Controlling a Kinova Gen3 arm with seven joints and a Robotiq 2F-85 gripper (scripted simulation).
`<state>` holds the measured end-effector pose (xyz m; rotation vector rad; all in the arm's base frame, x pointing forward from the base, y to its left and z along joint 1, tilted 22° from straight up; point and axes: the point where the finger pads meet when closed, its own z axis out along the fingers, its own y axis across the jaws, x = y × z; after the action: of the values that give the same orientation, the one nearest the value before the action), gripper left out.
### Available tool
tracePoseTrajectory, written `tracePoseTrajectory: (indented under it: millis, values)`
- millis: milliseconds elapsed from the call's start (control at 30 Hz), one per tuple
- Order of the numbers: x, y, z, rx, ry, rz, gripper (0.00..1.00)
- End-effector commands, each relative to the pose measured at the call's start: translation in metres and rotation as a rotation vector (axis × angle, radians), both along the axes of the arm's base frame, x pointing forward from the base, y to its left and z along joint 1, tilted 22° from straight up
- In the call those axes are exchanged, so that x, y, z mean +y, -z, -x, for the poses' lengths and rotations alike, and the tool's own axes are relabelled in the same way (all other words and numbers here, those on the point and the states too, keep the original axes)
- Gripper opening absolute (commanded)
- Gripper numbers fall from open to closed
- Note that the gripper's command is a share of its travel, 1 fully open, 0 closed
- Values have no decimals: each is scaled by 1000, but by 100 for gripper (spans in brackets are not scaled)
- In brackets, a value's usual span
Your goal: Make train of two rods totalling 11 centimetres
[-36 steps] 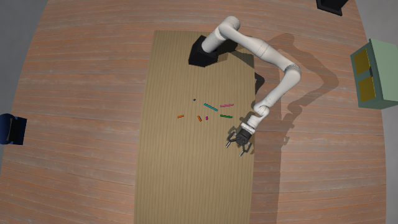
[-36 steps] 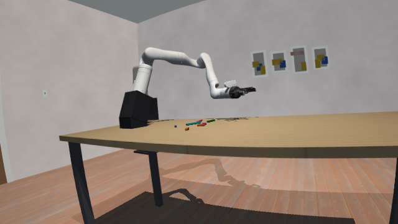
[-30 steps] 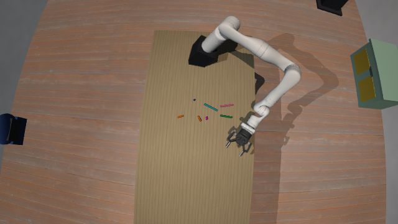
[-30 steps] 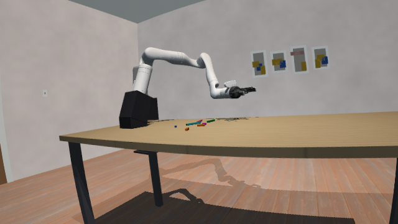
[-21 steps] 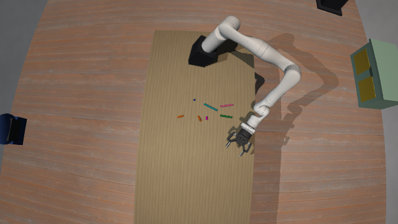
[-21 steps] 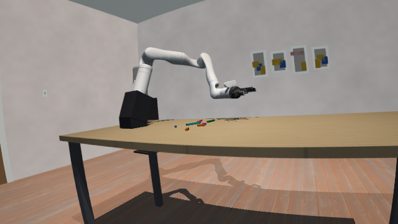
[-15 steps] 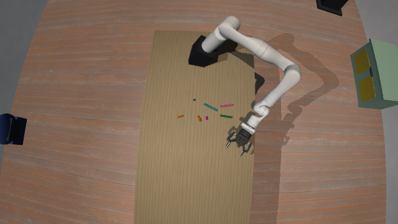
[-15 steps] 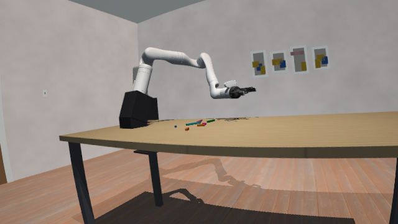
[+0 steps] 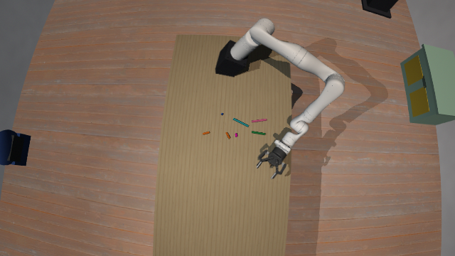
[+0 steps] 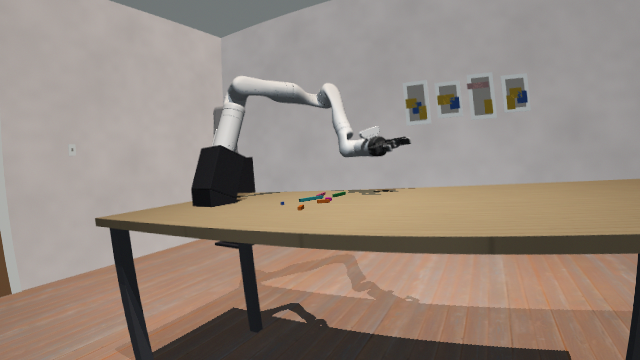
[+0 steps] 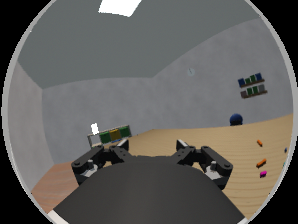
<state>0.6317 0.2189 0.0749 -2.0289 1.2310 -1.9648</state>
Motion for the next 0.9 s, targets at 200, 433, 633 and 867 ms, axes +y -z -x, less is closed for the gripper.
tracePoseTrajectory:
  millis: [200,433,633,867]
  values:
    - [-43,-7,3,11,126,-66,100]
    - [-83,-12,10,19,256,-148,100]
    - [-121,-16,22,27,394,-240,100]
    - [-176,-20,49,37,627,-406,100]
